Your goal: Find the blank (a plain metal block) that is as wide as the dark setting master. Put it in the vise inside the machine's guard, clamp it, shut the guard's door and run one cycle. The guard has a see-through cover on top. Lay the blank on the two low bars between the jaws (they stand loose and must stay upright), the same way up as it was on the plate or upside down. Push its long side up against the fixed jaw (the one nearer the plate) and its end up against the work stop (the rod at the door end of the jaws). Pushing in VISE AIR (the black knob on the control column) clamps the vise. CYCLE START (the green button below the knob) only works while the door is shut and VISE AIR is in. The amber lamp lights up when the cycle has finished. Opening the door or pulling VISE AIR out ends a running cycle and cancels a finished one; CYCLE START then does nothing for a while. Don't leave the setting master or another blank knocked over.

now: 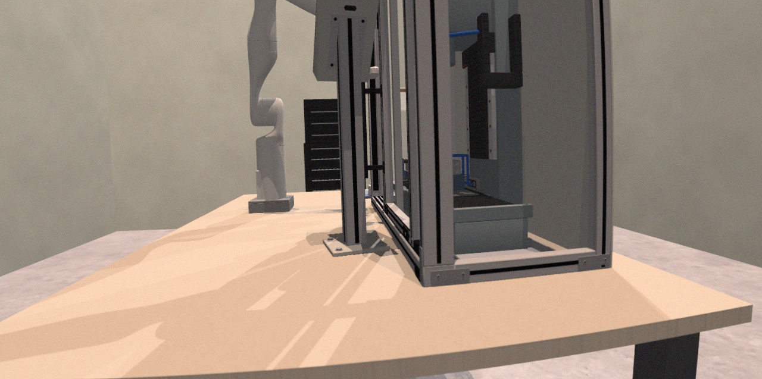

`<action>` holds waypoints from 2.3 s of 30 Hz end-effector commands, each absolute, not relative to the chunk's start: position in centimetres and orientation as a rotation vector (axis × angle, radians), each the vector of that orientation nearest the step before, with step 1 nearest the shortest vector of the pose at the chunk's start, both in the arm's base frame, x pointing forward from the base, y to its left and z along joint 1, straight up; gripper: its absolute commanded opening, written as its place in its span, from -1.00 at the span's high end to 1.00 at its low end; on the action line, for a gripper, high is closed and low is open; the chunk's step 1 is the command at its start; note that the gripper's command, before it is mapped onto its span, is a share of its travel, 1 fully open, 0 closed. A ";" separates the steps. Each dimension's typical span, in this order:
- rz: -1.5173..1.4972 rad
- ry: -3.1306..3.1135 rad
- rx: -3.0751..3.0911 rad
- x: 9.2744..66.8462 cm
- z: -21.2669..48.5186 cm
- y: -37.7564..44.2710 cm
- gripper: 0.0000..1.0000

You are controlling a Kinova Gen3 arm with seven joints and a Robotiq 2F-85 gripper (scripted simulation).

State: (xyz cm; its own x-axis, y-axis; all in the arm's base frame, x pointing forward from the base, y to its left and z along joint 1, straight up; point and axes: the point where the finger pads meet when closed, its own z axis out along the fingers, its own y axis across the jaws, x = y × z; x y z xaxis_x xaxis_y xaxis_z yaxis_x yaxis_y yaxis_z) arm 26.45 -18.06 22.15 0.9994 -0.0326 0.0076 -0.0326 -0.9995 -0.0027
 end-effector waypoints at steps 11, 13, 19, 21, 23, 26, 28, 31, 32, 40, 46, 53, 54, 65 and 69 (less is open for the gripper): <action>-0.002 0.060 -3.138 31.4 21.5 -18.0 0.80; -0.002 0.060 -3.138 31.4 21.5 -18.0 0.80; -0.008 0.058 -3.138 34.4 21.1 -17.9 0.80; -0.003 0.060 -3.138 36.3 20.8 -17.9 0.80; -0.003 0.060 -3.138 36.3 20.8 -17.9 0.80; -0.003 0.060 -3.138 36.3 20.8 -17.9 0.80; -0.003 0.060 -3.138 36.3 20.8 -17.9 0.80; -0.003 0.060 -3.138 36.3 20.8 -17.9 0.80; -0.003 0.060 -3.138 36.3 20.8 -17.9 0.80; -0.003 0.060 -3.138 41.3 20.1 -17.8 0.80; -0.003 0.060 -3.138 41.3 20.1 -17.8 0.80; -0.009 0.057 -3.138 44.3 19.6 -17.7 0.80; -0.006 0.059 -3.138 45.3 19.5 -17.7 0.80; -0.003 0.060 -3.138 46.3 19.3 -17.6 0.80; -0.012 0.056 -3.138 47.1 19.2 -17.7 0.80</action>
State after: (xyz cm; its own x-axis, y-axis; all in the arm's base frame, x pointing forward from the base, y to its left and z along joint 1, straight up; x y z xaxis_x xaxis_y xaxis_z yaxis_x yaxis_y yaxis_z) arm 46.53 -17.66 19.31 0.9994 -0.0344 0.0108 -0.0343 -0.9994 -0.0052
